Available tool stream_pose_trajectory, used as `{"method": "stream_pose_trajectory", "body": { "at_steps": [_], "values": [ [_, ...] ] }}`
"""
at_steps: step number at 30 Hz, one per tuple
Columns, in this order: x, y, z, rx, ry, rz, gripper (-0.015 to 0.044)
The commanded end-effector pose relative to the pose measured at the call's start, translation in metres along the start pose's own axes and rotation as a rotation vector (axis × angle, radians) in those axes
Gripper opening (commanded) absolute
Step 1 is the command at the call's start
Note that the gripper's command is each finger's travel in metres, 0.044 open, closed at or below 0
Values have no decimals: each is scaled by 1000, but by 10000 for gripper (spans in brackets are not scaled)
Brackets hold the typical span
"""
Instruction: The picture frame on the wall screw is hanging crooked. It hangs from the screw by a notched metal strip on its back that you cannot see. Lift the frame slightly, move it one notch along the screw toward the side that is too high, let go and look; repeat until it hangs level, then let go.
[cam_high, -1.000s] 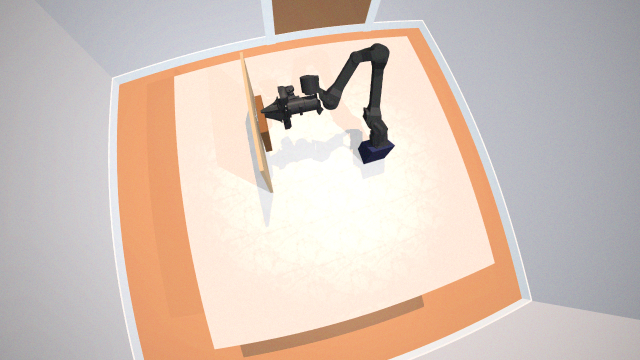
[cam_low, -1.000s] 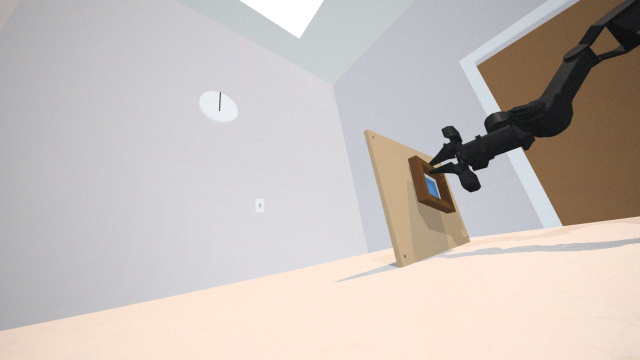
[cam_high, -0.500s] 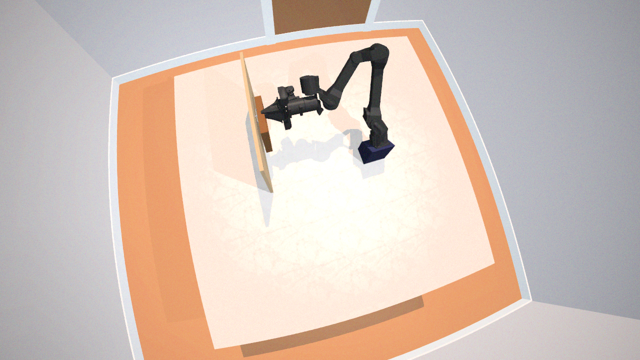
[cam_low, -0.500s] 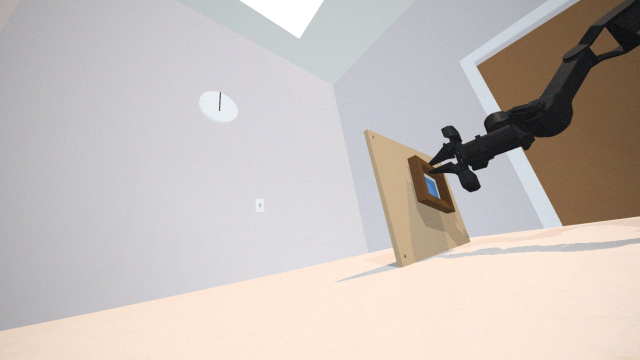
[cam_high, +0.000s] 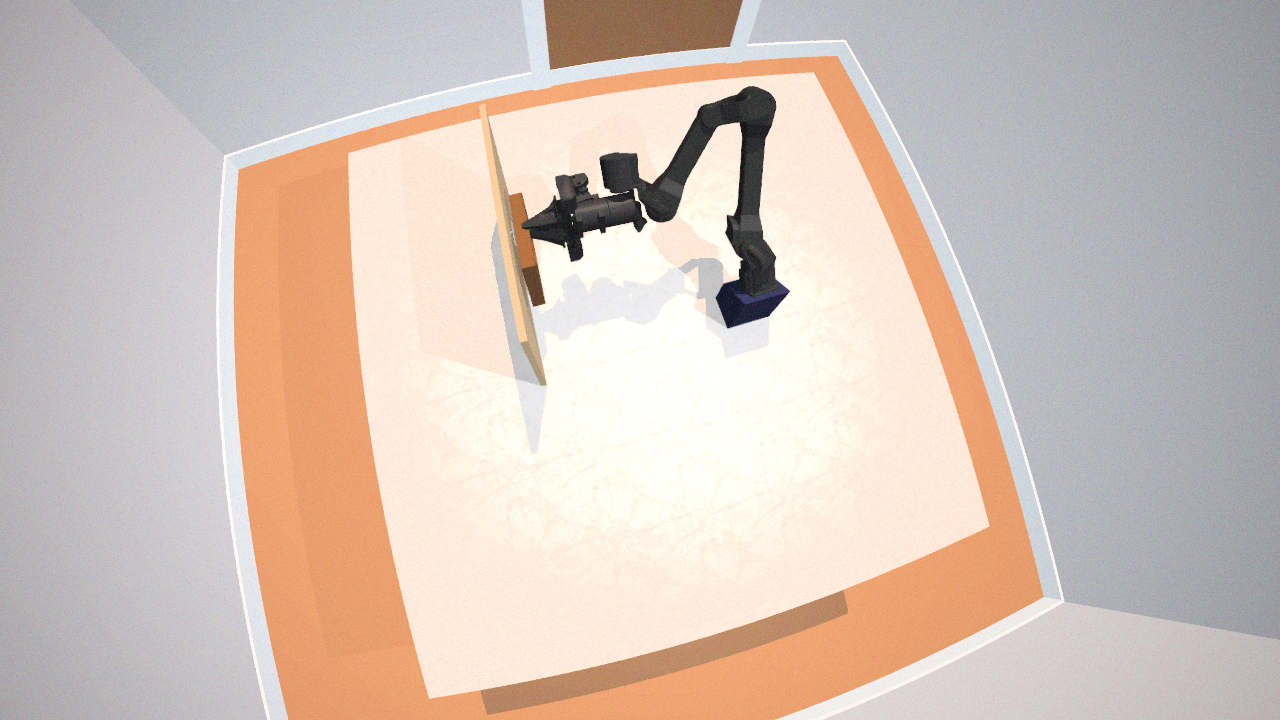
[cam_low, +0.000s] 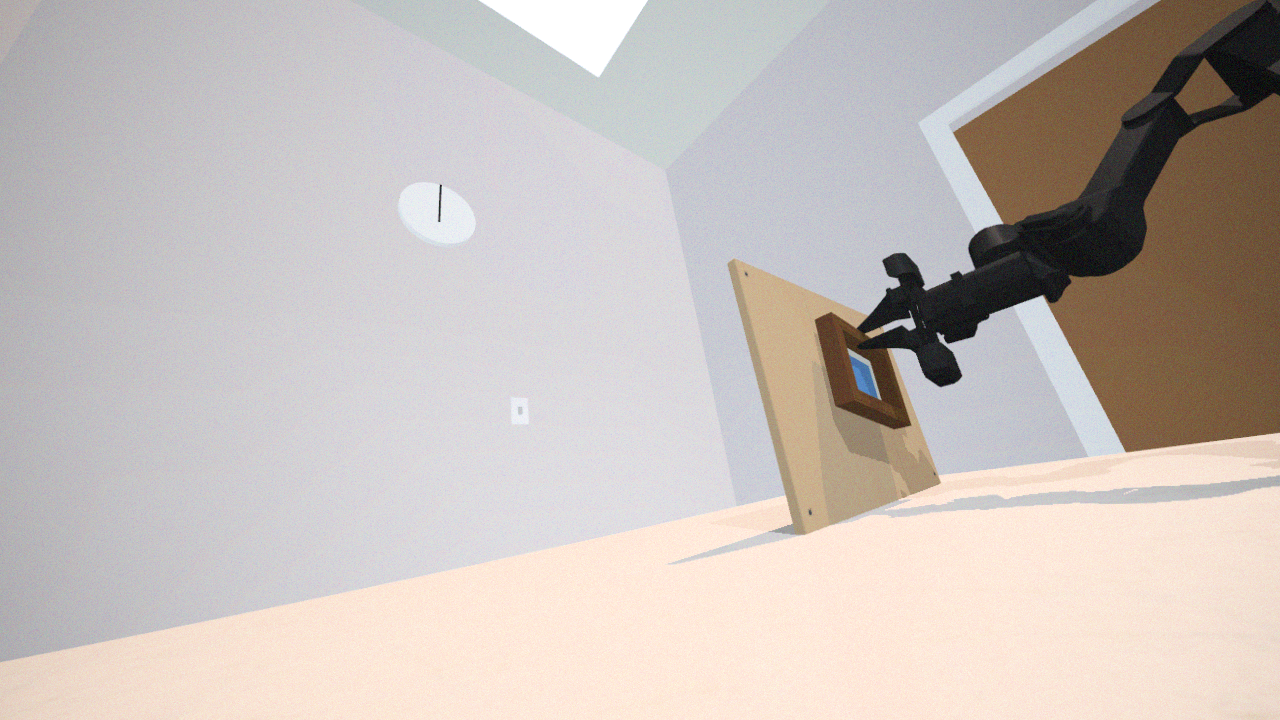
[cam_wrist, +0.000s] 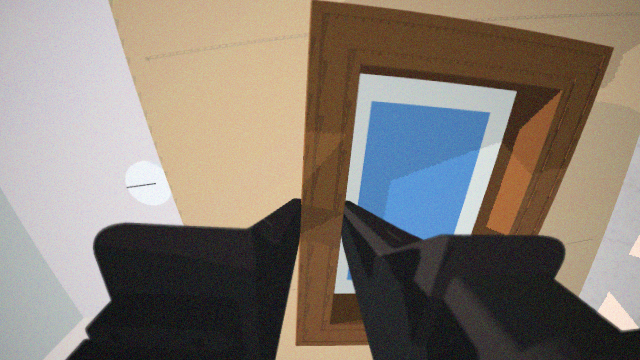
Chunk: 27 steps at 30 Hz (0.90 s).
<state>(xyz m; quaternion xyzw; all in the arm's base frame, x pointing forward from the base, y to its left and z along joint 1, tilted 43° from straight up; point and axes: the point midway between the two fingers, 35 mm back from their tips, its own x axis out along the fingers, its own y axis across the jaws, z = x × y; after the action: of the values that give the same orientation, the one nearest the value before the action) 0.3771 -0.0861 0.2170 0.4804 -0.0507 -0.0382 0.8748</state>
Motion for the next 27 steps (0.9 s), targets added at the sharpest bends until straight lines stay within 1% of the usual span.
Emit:
{"method": "stream_pose_trajectory", "body": {
  "at_steps": [1, 17, 27],
  "values": [
    [0, 1, 0, -5, 5, 11, 0],
    [0, -2, -1, -5, 4, 2, 0],
    [0, -2, -1, -68, 4, 2, 0]
  ]
}}
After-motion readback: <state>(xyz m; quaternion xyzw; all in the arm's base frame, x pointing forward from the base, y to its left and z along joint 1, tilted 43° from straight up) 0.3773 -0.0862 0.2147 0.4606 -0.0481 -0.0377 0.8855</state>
